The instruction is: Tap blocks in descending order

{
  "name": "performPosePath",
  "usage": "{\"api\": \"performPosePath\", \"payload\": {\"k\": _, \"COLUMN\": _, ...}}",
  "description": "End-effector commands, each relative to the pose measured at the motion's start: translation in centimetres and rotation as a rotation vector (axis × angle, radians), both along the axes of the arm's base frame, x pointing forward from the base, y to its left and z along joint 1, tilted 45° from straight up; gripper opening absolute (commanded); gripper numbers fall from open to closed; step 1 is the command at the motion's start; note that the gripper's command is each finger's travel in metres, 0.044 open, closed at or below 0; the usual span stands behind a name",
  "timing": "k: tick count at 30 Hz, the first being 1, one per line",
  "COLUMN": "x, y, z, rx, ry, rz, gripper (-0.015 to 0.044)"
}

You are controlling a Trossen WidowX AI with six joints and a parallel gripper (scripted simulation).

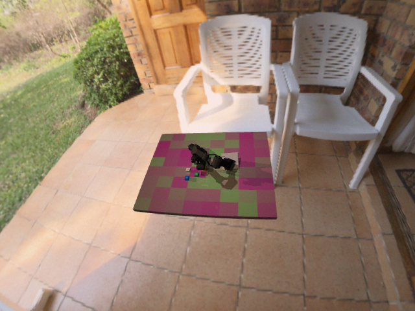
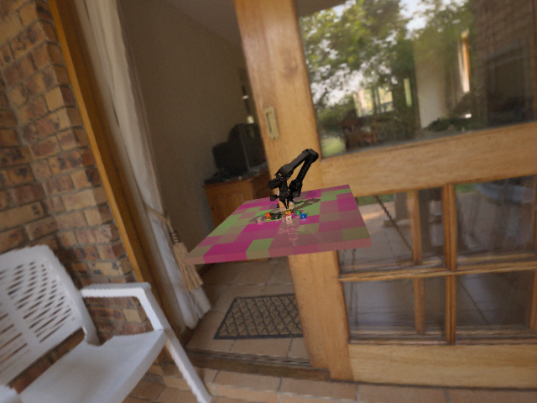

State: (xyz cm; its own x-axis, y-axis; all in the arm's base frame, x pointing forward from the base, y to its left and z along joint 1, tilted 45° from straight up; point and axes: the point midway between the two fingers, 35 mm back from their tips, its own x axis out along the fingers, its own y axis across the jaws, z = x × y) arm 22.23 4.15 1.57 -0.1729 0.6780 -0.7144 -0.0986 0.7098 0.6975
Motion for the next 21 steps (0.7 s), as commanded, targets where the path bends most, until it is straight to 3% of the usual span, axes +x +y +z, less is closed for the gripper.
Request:
{"api": "performPosePath", "payload": {"k": 1, "x": -0.3, "y": 0.6, "z": -0.5, "rx": 0.006, "ry": 0.009, "rz": -0.003, "gripper": 0.0020}}
{"api": "performPosePath", "payload": {"k": 12, "x": -0.5, "y": 1.1, "z": -1.0, "rx": 0.006, "ry": 0.009, "rz": -0.003, "gripper": 0.0020}}
{"api": "performPosePath", "payload": {"k": 20, "x": 0.1, "y": -1.0, "z": 1.1, "rx": 0.005, "ry": 0.009, "rz": -0.003, "gripper": 0.0020}}
{"api": "performPosePath", "payload": {"k": 21, "x": 0.1, "y": -1.0, "z": 1.2, "rx": 0.005, "ry": 0.009, "rz": -0.004, "gripper": 0.0046}}
